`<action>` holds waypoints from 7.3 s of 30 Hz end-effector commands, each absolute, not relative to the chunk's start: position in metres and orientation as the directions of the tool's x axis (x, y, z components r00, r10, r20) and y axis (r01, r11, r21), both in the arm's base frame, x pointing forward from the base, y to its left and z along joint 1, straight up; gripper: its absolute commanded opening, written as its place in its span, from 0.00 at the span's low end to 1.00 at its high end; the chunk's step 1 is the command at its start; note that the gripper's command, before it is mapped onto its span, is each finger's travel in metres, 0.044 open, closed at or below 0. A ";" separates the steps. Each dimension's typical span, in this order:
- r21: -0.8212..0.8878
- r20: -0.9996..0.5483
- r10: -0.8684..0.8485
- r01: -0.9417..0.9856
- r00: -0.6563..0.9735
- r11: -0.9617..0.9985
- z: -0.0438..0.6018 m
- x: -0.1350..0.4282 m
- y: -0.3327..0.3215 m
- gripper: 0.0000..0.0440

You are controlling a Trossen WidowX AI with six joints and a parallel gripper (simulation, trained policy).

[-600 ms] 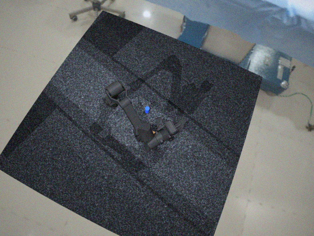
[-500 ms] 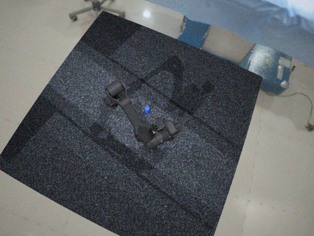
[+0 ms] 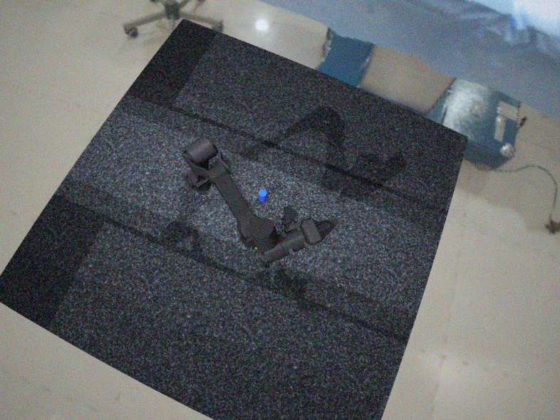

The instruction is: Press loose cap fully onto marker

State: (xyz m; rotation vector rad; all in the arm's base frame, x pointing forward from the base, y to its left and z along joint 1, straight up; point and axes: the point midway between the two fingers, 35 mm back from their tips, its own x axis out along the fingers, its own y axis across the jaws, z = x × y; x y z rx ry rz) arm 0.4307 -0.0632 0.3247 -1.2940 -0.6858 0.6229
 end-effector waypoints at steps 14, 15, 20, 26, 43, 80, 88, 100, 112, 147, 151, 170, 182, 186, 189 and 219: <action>-0.959 0.100 0.671 -0.108 0.735 0.261 0.362 0.440 -0.059 0.60; -0.957 0.098 0.667 -0.113 0.739 0.266 0.363 0.440 -0.059 0.60; -0.948 0.084 0.645 -0.139 0.759 0.287 0.368 0.441 -0.057 0.63; -0.935 0.061 0.620 -0.173 0.782 0.311 0.372 0.442 -0.054 0.65; -0.888 -0.038 0.552 -0.282 0.833 0.364 0.368 0.442 -0.047 0.70; -0.734 -0.372 0.434 -0.546 0.821 0.404 0.316 0.420 -0.031 0.71; -0.691 -0.451 0.412 -0.602 0.791 0.400 0.300 0.411 -0.027 0.71; -0.618 -0.569 0.380 -0.684 0.730 0.388 0.277 0.396 -0.022 0.72; -0.535 -0.679 0.346 -0.759 0.648 0.370 0.253 0.378 -0.018 0.72; -0.252 -0.914 0.238 -0.920 0.328 0.299 0.189 0.318 -0.009 0.74; -0.219 -0.931 0.224 -0.932 0.288 0.290 0.183 0.311 -0.008 0.74; -0.070 -0.982 0.154 -0.970 0.108 0.233 0.156 0.282 -0.002 0.75; 0.007 -0.994 0.107 -0.983 0.013 0.184 0.142 0.268 0.004 0.74; 0.030 -0.996 0.092 -0.986 -0.015 0.165 0.137 0.265 0.007 0.74; 0.046 -0.996 0.082 -0.988 -0.034 0.150 0.133 0.262 0.009 0.74; 0.179 -0.984 0.011 -0.983 -0.179 -0.029 0.097 0.235 0.036 0.67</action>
